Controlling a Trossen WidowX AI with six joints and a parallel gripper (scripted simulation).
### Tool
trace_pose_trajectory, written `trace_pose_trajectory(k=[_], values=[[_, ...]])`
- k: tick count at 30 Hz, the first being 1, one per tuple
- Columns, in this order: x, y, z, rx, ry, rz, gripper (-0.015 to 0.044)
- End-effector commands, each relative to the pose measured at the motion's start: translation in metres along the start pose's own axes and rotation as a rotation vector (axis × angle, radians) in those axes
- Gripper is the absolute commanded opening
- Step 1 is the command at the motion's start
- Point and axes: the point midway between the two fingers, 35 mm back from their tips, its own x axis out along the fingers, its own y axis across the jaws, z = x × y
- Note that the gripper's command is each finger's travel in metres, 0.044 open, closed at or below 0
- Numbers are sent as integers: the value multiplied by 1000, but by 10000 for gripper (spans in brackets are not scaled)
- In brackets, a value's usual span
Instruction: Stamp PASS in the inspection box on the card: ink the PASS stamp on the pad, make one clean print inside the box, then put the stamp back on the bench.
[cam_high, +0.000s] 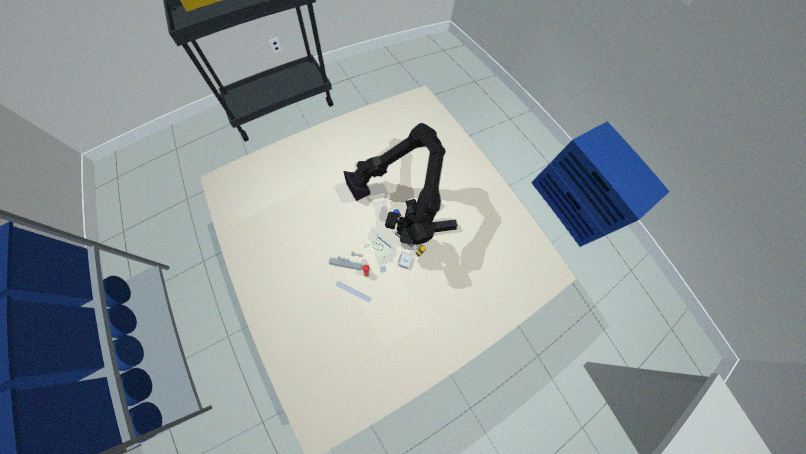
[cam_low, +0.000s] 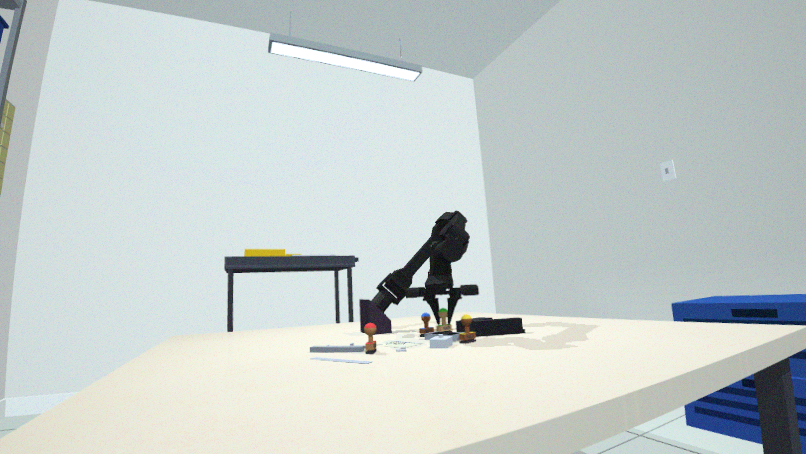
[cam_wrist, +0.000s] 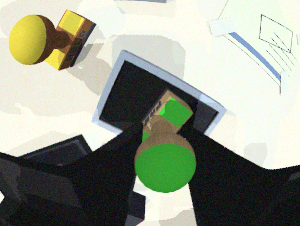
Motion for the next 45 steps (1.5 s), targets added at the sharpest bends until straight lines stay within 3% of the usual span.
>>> trace_pose_trajectory(k=[1,45], values=[[2,1,0,-2,2,2,0],[-2,1,0,-2,2,2,0]])
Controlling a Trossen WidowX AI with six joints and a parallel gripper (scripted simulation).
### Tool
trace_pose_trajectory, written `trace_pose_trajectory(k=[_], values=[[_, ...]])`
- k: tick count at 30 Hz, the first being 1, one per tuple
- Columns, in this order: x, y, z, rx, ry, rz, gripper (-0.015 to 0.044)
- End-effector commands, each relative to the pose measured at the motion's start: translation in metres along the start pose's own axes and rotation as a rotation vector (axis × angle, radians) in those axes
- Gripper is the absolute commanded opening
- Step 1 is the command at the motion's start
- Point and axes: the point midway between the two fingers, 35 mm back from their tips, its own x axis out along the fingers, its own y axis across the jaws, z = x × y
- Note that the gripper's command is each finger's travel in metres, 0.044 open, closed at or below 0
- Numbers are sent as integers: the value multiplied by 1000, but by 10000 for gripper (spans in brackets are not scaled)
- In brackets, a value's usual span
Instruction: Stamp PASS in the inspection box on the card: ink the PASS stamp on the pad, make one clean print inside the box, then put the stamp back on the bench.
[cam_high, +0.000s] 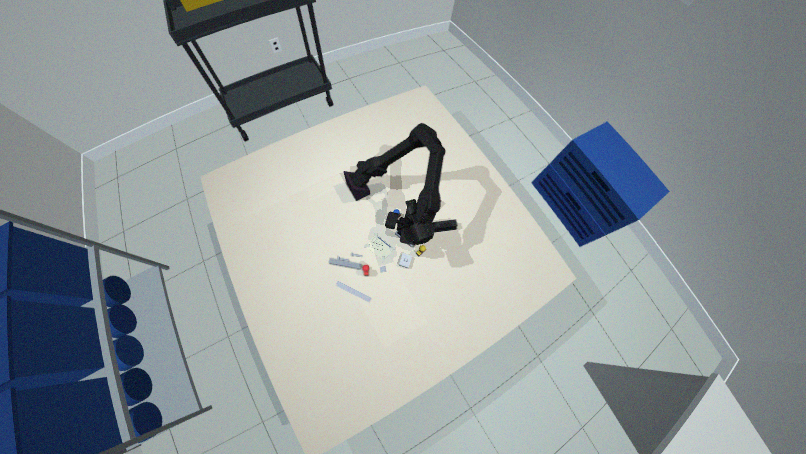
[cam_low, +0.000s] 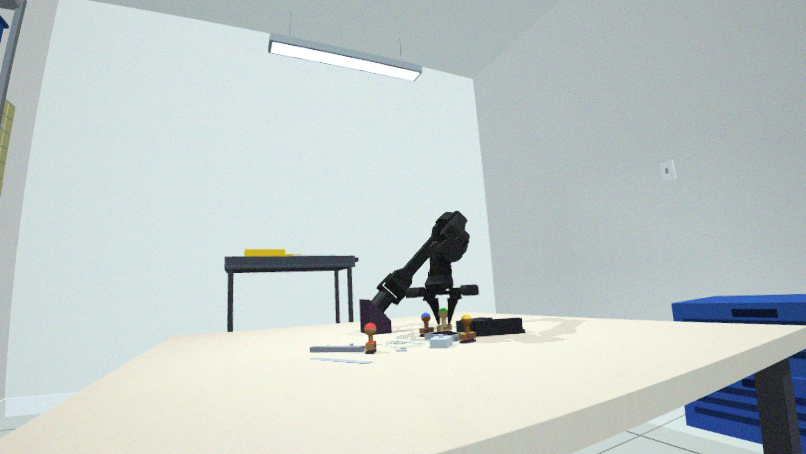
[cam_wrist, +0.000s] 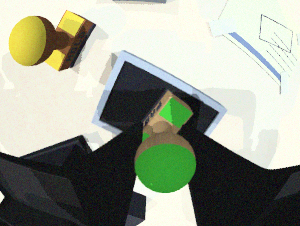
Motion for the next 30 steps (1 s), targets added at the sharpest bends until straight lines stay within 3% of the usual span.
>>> trace_pose_trajectory(k=[1,30], values=[[-2,0,0,-2,3,1,0],[-30,0,1,-2,1,-1,0]])
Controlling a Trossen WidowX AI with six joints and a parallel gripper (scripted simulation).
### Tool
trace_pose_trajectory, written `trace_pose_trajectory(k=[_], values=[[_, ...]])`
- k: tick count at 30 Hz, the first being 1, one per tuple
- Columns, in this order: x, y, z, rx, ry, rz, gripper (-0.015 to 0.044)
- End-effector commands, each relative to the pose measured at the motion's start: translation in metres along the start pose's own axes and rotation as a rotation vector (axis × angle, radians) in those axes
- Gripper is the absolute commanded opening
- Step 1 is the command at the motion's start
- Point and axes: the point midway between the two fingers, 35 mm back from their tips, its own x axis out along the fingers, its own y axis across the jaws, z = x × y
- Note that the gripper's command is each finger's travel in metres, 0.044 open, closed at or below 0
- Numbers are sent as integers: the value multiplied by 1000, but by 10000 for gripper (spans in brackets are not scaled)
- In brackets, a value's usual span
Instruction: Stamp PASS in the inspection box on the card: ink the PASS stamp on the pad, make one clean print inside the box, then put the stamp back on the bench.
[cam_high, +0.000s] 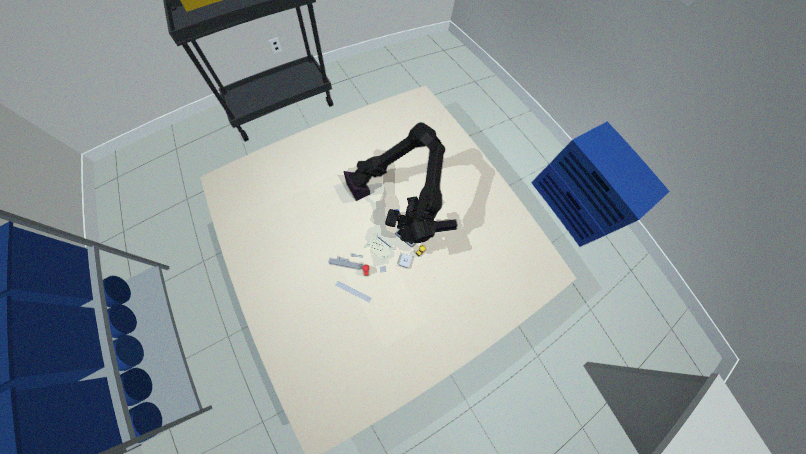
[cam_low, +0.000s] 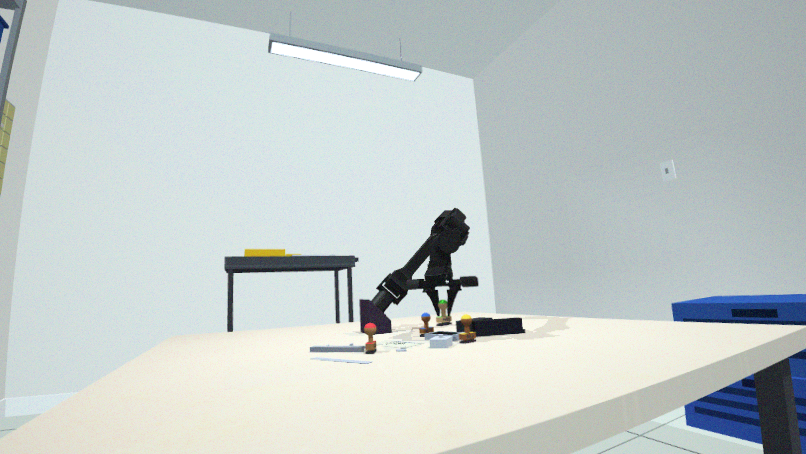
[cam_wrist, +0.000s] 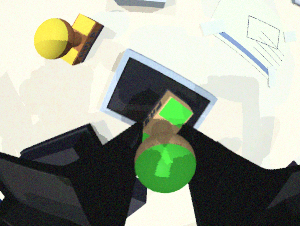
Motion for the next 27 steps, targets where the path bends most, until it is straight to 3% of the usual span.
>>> trace_pose_trajectory(k=[1,19,27], values=[[-9,0,2,-4,-7,1,0],[-34,-1,1,2,-7,1,0],[-36,-24,25,255,-13,-2,0]])
